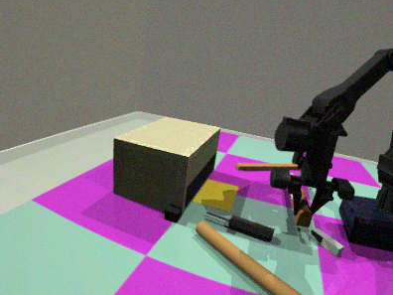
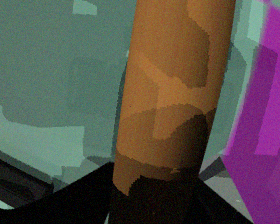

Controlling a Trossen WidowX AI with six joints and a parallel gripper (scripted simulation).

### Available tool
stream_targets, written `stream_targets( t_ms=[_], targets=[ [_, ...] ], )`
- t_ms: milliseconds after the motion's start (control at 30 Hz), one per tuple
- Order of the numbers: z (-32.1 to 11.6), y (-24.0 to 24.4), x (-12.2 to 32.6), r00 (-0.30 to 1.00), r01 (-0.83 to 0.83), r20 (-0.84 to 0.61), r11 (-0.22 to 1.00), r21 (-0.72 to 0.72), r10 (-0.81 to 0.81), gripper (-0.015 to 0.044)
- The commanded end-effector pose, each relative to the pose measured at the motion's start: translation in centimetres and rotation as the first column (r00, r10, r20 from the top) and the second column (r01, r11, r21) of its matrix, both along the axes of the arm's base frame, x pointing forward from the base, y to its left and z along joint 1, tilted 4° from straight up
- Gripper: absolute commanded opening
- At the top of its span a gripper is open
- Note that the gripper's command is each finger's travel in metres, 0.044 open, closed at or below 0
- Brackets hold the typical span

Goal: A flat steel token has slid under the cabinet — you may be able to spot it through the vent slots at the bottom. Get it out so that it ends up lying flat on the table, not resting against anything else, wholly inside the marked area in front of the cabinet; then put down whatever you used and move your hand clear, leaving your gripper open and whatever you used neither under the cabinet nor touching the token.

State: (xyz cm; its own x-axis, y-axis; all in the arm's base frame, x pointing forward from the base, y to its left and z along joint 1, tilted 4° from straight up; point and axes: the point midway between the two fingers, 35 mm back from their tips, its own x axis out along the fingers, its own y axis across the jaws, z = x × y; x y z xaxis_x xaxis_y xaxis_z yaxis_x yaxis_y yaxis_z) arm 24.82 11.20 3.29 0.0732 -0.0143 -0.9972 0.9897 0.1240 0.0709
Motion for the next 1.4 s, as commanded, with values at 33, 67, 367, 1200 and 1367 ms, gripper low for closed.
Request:
stream_targets(
  t_ms=[33,67,367,1200,1367],
  targets=[
    [1.4,0.0,-0.1,1.000,0.007,0.013,1.000,-0.001,-0.007,0.0000],
    [1.6,0.0,-0.2,1.000,0.007,0.013,1.000,-0.001,-0.007,0.0000],
    [3.4,0.2,-0.6,1.000,0.007,0.012,1.000,-0.001,-0.007,0.0000],
    [8.5,1.4,-0.1,1.000,0.007,0.013,1.000,0.001,-0.007,0.0000],
    [9.5,1.5,-0.2,1.000,0.007,0.013,1.000,0.001,-0.007,0.0000]
  ],
)
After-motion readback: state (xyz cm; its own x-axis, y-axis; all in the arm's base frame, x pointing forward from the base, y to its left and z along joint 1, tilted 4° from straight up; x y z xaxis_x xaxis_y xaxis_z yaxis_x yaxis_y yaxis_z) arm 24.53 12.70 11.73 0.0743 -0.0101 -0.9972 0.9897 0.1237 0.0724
